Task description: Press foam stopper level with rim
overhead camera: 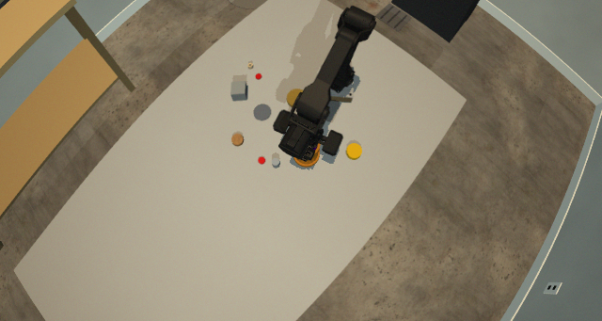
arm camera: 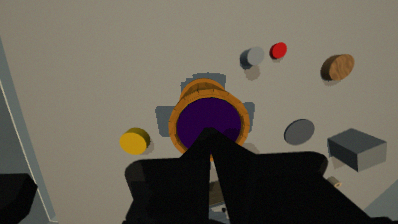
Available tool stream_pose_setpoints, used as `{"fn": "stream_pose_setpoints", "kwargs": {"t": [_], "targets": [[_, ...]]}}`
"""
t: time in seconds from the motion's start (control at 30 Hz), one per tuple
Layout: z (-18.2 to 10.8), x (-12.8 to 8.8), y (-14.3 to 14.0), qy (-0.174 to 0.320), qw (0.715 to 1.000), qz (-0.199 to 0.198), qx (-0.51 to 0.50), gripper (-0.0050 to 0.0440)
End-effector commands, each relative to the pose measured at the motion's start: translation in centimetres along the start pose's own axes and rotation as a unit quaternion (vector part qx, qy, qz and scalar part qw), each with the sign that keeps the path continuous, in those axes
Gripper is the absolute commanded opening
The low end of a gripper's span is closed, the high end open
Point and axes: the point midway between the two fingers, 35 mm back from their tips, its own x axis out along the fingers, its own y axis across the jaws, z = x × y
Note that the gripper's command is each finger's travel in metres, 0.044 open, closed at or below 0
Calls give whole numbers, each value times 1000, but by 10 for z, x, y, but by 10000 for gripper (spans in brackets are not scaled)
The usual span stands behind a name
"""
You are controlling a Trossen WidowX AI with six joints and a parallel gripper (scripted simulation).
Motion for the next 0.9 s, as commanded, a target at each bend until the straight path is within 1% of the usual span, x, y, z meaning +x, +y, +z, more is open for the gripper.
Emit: {"fn": "stream_pose_setpoints", "kwargs": {"t": [0.0, 0.07, 0.13, 0.2, 0.23, 0.27, 0.87], "targets": [[5, -22, 0, -9, 1000, -1, 0, 0], [5, -22, 0, -9, 1000, -1, 0, 0], [6, -42, 0, -9, 1000, -1, 0, 0], [6, -67, 0, -9, 1000, -2, 0, 0], [5, -74, 0, -9, 1000, -2, 0, 0], [4, -77, 0, -9, 1000, -2, 0, 0], [3, -73, 0, -6, 1000, -3, 1, 0]]}}
